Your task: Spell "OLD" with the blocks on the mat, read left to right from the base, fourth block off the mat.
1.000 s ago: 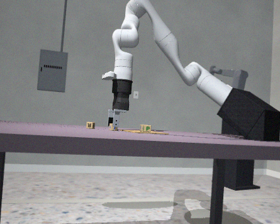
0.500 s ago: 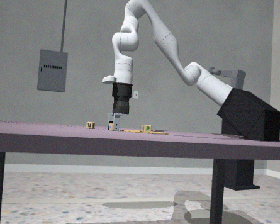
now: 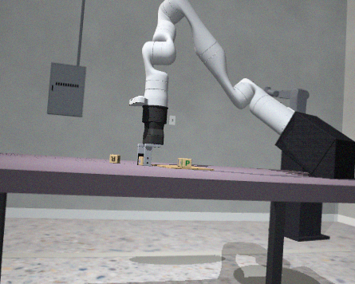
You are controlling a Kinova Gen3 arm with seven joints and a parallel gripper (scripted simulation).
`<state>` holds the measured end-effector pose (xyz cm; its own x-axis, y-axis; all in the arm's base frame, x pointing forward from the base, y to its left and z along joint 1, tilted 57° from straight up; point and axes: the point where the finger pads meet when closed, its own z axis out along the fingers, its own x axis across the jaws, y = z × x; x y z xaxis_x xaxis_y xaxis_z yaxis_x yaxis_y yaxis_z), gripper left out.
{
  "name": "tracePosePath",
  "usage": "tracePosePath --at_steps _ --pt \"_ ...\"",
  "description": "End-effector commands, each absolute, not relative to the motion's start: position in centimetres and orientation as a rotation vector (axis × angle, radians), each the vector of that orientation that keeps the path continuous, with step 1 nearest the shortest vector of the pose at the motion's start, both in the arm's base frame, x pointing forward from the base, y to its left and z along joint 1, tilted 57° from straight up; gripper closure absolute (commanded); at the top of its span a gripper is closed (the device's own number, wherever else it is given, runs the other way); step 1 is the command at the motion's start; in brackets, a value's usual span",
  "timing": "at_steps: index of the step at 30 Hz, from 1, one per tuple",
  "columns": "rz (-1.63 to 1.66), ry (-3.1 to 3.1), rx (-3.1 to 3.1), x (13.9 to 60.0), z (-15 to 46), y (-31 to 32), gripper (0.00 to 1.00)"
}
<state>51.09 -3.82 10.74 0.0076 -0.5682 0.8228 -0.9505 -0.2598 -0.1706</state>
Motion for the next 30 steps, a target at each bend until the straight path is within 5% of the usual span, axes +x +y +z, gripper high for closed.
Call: tracePosePath --at_steps 1,17,18,30 --pt "1.162 -1.555 1.855 51.12 10.75 -3.72 0.00" --pt "1.162 -1.555 1.855 51.12 10.75 -3.72 0.00" --pt "1.162 -1.555 1.855 51.12 10.75 -3.72 0.21" --pt "1.162 -1.555 1.855 51.12 10.75 -3.72 0.21"
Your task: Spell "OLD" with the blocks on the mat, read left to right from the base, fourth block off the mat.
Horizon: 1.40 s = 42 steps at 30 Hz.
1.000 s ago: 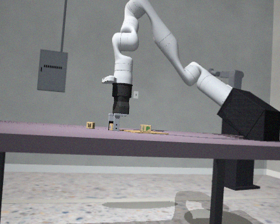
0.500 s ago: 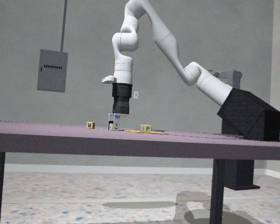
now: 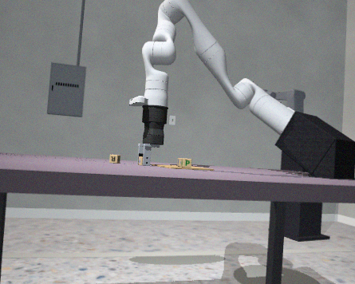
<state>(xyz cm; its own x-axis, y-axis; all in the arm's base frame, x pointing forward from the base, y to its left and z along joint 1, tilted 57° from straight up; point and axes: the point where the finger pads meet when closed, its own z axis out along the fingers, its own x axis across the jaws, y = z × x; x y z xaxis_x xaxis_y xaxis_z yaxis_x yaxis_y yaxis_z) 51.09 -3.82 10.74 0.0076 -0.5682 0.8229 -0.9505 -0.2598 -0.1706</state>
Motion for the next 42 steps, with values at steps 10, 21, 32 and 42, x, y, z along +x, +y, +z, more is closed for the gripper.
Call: tracePosePath --at_steps 10,21,32,42 --pt "1.162 -1.555 1.855 51.12 10.75 -3.72 0.51" --pt "1.162 -1.555 1.855 51.12 10.75 -3.72 0.51" --pt "1.162 -1.555 1.855 51.12 10.75 -3.72 0.51" --pt "1.162 -1.555 1.855 51.05 10.87 -3.55 0.51"
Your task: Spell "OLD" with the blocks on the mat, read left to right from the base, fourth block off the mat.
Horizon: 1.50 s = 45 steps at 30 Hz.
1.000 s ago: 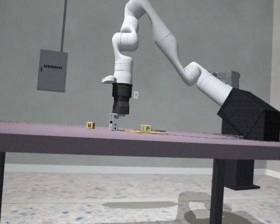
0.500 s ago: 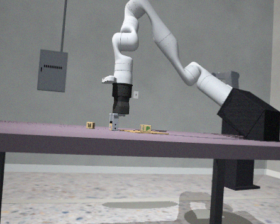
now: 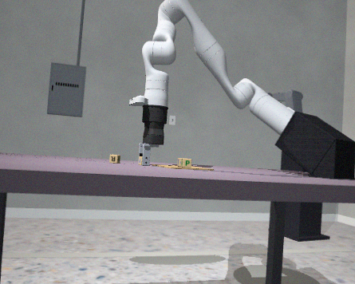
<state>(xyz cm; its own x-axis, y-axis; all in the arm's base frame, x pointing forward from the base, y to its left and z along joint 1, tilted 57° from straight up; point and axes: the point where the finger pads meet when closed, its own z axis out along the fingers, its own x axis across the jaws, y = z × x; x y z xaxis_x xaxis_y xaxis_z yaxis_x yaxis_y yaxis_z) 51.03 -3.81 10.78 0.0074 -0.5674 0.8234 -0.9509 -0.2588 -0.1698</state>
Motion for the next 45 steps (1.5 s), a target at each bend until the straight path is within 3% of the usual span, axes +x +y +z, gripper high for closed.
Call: tracePosePath --at_steps 1,19,45 --pt "1.162 -1.555 1.855 51.0 11.0 -3.4 0.51" --pt "1.162 -1.555 1.855 48.4 15.5 3.1 0.51" --pt "1.142 -1.513 1.876 47.7 16.0 4.0 0.51"
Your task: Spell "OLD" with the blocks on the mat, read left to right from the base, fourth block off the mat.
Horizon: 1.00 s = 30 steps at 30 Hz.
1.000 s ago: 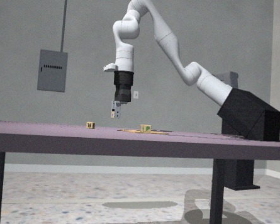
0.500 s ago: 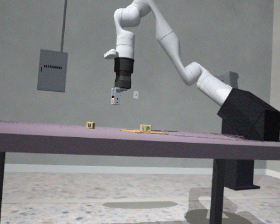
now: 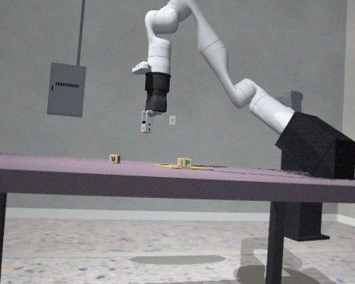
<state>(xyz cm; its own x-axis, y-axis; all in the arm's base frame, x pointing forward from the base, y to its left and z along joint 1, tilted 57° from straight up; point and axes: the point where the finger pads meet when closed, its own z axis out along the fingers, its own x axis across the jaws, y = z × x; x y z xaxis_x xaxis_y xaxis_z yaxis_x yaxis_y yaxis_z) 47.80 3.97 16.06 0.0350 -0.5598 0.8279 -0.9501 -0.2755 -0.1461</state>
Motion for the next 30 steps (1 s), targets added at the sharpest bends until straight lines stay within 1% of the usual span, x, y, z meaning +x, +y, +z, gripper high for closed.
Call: tracePosePath --at_steps 1,10,25,30 --pt "1.134 -1.497 1.883 47.5 16.0 4.0 0.51" --pt "1.037 -1.297 1.970 46.0 15.4 3.7 0.51" --pt "0.673 -0.521 2.168 40.1 14.2 2.4 0.51" --pt "0.606 -0.371 2.181 39.1 14.1 2.2 0.51"
